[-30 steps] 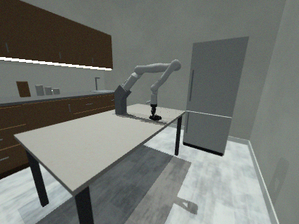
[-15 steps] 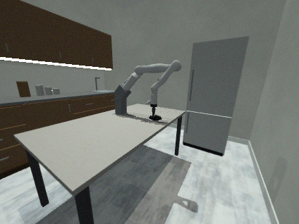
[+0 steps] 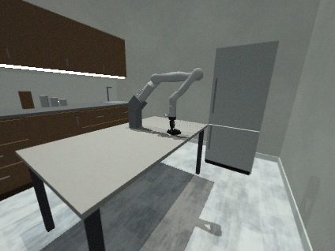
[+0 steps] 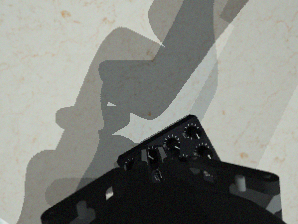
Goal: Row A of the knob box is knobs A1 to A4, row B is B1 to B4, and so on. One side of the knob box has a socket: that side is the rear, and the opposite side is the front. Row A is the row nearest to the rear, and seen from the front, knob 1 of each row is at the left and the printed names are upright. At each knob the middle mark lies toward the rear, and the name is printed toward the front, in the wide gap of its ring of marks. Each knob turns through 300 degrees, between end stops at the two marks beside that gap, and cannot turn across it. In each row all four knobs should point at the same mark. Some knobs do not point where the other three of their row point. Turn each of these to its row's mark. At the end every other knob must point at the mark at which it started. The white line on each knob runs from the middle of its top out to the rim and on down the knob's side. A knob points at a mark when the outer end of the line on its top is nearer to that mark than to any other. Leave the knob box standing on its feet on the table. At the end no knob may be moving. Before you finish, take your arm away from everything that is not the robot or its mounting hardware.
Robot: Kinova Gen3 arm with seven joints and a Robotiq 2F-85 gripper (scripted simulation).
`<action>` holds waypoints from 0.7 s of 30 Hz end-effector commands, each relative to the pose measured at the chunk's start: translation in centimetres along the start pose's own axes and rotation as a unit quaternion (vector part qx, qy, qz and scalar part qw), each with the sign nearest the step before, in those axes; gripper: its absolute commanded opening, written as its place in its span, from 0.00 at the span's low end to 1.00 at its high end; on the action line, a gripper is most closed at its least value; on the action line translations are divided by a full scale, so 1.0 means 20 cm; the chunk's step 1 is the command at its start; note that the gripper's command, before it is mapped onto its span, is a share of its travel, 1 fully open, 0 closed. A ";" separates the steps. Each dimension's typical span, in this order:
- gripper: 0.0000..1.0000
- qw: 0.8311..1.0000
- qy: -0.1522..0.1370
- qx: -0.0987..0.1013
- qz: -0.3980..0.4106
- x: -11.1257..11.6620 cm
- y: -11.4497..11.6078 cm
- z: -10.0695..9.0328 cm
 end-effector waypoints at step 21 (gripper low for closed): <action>0.08 0.999 0.000 -0.001 -0.037 0.00 0.01 0.00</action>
Point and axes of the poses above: the point where the finger pads meet when closed, its own z axis out along the fingers, its own y axis across the jaws, x = y × z, the point moved 1 cm from there along -z, back along the fingers, and after that the axes turned 12 degrees about z, right-handed, at the moved point
